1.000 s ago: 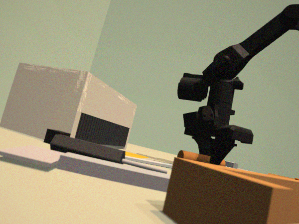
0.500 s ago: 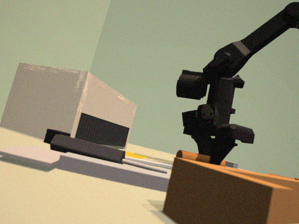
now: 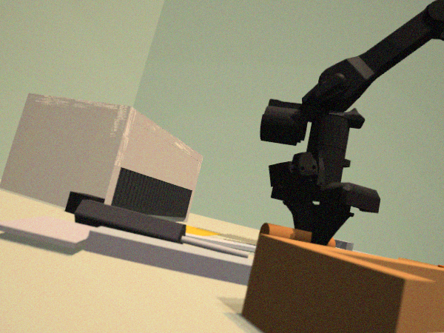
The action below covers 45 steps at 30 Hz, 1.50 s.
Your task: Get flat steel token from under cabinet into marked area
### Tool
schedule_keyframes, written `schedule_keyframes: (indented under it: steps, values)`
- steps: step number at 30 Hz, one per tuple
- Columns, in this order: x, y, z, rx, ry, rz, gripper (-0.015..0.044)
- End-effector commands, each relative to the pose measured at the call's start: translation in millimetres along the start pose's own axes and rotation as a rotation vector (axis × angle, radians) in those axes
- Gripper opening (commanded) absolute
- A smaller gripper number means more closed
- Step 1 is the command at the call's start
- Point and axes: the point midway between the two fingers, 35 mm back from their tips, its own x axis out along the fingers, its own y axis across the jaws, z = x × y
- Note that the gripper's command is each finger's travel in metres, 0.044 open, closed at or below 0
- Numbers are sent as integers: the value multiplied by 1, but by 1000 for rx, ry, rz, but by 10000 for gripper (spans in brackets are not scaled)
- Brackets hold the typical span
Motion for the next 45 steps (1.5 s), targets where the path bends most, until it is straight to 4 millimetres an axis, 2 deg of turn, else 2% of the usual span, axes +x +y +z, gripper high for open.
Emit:
schedule_keyframes:
  steps: [1, 45]
  values:
    - [0, 3, 3, 3, -3, 0, 0]
    - [0, 44, 24, 3, -5, 4, 0]
